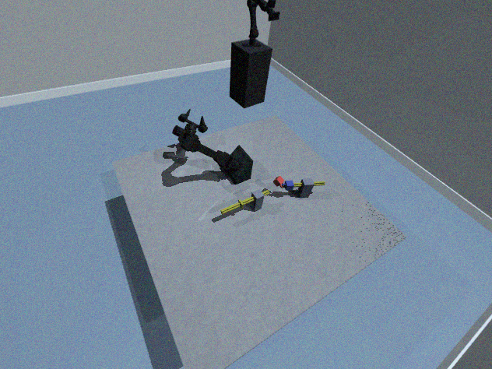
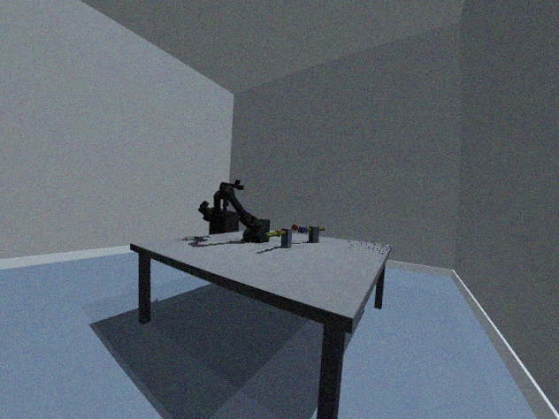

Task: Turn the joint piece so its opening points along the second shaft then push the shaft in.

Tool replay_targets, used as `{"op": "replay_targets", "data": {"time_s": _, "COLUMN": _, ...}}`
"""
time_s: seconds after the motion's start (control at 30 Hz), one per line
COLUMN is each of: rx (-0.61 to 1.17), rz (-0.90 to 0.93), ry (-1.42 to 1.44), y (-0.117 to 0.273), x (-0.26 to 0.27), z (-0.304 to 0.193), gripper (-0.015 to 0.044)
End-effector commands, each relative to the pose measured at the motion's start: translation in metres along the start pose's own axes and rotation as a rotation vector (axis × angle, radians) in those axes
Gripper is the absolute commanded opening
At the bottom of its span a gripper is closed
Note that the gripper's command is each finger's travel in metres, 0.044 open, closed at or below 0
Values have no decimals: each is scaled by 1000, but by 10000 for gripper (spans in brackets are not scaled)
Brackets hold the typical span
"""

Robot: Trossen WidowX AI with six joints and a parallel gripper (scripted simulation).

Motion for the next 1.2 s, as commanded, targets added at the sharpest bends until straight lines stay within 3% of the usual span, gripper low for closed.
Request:
{"op": "replay_targets", "data": {"time_s": 0.0, "rx": -53, "rz": 6, "ry": -23, "y": 11, "x": 1, "z": 11, "gripper": 440}}
{"op": "replay_targets", "data": {"time_s": 1.17, "rx": -728, "rz": 88, "ry": -639, "y": 175, "x": -63, "z": 73, "gripper": 440}}
Point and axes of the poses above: the point midway between the two fingers, 35 mm back from their tips, its own y axis back along the fingers, its own x axis across the jaws, z = x × y, the point moved 10 cm from there along y, back along the fingers, and after that the axes turned 10 degrees about -y, right-handed, at the moved point
